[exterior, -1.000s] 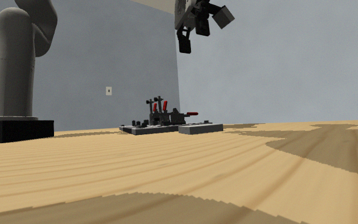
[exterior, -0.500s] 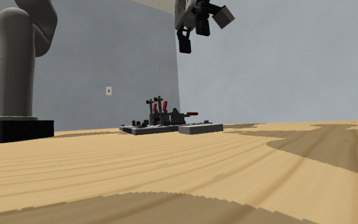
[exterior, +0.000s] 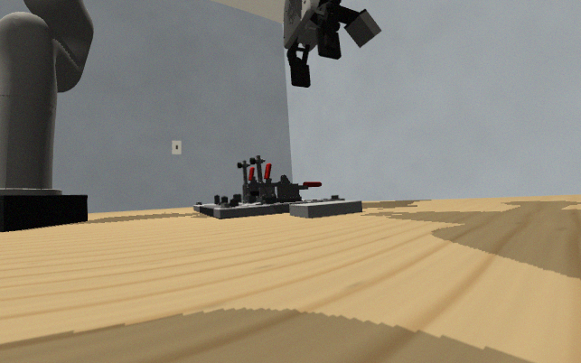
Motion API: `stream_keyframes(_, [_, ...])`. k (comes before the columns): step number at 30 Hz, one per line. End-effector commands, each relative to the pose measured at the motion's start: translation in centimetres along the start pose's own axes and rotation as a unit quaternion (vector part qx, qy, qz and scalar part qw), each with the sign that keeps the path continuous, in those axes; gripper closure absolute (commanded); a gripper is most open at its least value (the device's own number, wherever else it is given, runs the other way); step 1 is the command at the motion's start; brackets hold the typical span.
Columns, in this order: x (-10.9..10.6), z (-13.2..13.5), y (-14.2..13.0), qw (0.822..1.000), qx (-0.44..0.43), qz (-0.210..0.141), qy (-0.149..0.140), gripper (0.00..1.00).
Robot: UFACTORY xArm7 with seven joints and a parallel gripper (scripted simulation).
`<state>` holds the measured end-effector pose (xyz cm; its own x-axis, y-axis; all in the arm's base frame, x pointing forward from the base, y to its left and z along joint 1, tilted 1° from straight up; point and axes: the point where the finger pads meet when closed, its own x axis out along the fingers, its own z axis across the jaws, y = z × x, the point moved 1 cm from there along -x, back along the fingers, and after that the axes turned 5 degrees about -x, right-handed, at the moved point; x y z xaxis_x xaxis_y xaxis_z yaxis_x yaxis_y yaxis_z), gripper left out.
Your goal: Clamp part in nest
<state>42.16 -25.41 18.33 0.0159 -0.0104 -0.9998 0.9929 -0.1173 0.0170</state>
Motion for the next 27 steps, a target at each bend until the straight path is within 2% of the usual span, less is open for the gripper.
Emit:
stream_keyframes(1, [0.1, 0.0, 0.1, 1.000, 0.000, 0.002, -0.001, 0.00])
stream_keyframes(10, [1.6, 0.1, 0.1, 1.000, 0.000, 0.002, -0.001, 0.00])
stream_keyframes(25, [8.1, 0.1, 0.1, 1.000, 0.000, 0.002, -0.001, 0.00])
stream_keyframes(27, [8.1, 0.1, 0.1, 1.000, 0.000, 0.002, -0.001, 0.00])
